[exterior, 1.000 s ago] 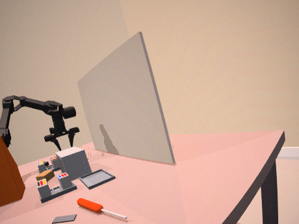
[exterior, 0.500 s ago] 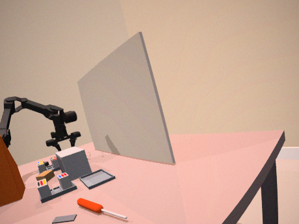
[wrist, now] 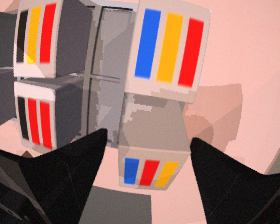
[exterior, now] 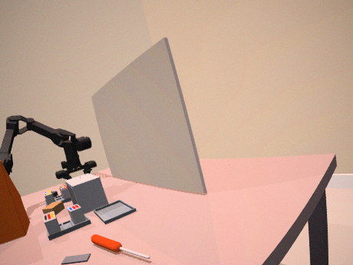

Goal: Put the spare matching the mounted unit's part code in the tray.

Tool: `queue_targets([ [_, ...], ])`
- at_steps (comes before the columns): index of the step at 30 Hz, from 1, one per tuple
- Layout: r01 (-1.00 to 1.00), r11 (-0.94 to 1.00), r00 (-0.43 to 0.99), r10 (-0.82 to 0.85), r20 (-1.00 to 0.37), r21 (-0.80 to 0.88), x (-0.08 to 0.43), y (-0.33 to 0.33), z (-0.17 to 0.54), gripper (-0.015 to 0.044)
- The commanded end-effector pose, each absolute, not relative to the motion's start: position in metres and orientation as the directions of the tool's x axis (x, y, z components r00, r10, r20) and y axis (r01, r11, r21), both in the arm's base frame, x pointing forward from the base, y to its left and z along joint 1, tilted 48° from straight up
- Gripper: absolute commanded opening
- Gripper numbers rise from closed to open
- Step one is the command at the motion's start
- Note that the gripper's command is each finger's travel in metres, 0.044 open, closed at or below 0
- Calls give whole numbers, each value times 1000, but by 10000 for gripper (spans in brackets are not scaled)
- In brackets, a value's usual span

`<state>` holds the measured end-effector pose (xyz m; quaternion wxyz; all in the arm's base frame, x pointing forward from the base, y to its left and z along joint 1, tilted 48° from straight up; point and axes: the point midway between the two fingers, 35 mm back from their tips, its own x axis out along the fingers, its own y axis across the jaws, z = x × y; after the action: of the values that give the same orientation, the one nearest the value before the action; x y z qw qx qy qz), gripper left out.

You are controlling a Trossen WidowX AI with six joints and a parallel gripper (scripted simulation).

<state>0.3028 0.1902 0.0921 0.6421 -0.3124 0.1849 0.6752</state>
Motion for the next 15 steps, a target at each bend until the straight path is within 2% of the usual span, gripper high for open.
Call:
queue_targets([
  [1,-984,-102,20,750,-661,-146,302,194,87,300],
  [12,-984,-102,20,751,-660,-146,301,200,82,300],
  [15,-983,-106,18,753,-657,-149,301,200,84,221],
])
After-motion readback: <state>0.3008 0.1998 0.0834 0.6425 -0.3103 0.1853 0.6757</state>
